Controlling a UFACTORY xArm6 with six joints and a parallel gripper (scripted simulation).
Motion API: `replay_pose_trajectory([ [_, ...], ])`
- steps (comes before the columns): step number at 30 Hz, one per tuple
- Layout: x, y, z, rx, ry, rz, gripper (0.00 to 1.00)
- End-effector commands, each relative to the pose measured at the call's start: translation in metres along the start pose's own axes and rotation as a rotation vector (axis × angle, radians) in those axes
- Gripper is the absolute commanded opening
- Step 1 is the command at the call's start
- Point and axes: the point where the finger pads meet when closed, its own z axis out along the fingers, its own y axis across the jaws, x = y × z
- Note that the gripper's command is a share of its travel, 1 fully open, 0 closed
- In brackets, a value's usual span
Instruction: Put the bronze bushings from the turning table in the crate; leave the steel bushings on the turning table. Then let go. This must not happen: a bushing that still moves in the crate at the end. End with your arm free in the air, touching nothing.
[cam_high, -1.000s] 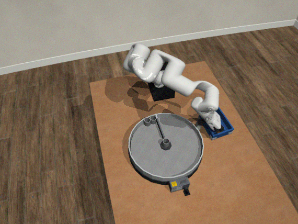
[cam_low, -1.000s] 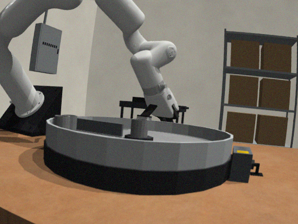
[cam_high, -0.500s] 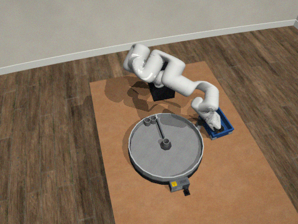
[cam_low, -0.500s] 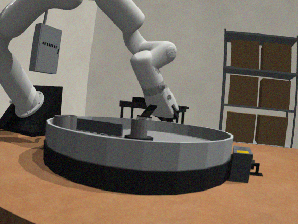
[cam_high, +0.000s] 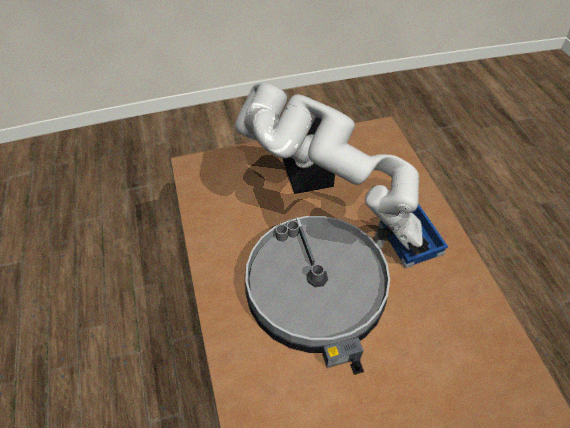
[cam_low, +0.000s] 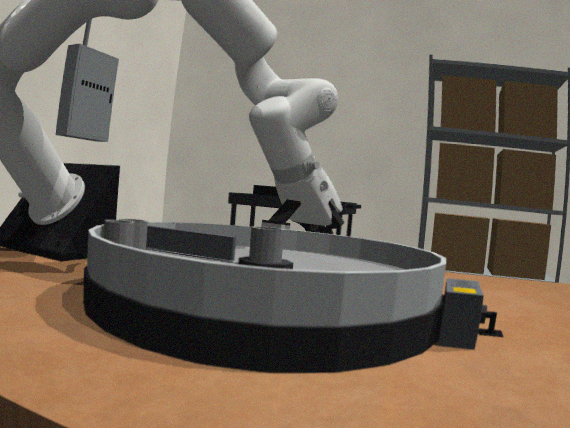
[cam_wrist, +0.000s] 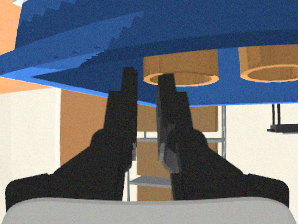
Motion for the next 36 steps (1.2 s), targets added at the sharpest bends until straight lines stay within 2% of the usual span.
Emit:
replay_pose_trajectory([
  [1,-0.002,-0.001,-0.001,0.002,-0.003,0.000,0.12],
  [24,-0.002,-0.001,-0.002,0.002,-0.003,0.000,0.12],
  [31,-0.007,-0.001,-0.007,0.002,-0.003,0.000,0.12],
  [36,-0.017,-0.001,-0.020,0.002,-0.003,0.000,0.12],
])
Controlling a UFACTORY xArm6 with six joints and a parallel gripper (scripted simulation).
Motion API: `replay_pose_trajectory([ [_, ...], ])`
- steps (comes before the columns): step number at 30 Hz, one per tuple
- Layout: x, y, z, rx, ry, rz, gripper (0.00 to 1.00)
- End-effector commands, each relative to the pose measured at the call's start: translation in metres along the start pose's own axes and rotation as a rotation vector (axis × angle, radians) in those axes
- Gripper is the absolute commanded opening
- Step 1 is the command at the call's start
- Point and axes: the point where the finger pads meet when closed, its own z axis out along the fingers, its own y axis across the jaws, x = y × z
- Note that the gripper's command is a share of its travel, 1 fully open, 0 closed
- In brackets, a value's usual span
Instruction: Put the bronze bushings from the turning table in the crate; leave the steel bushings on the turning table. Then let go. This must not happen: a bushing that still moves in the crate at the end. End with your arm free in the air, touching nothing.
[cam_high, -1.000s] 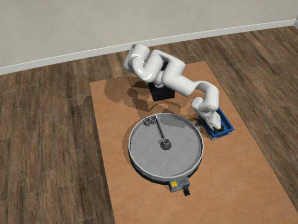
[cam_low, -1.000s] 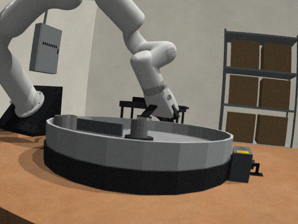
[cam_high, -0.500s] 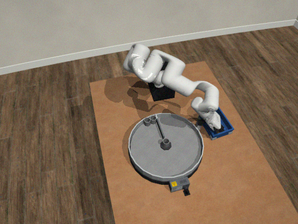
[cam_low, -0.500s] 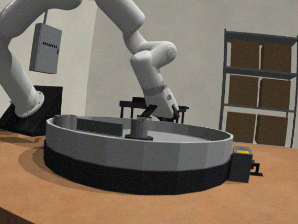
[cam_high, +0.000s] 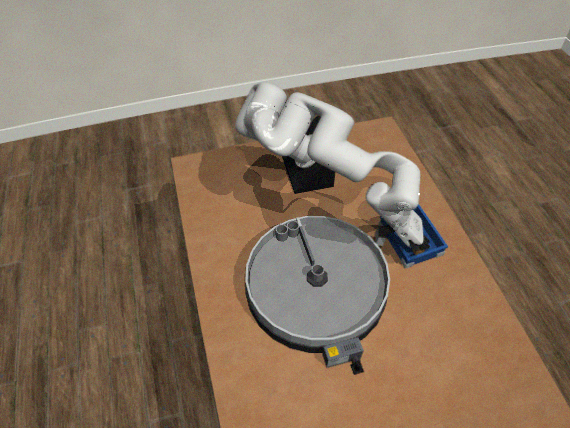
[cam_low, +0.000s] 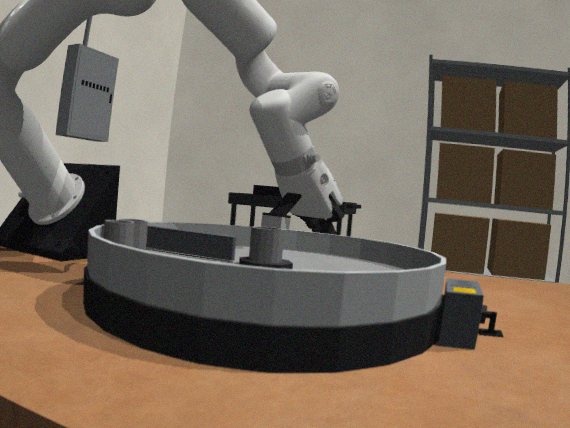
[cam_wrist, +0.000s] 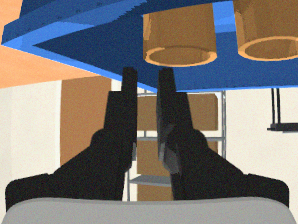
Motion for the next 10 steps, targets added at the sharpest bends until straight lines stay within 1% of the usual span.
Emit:
replay_pose_trajectory([
  [1,-0.012,-0.001,-0.014,0.002,-0.003,-0.001,0.12],
  [10,-0.041,-0.001,-0.048,0.002,-0.003,-0.001,0.12],
])
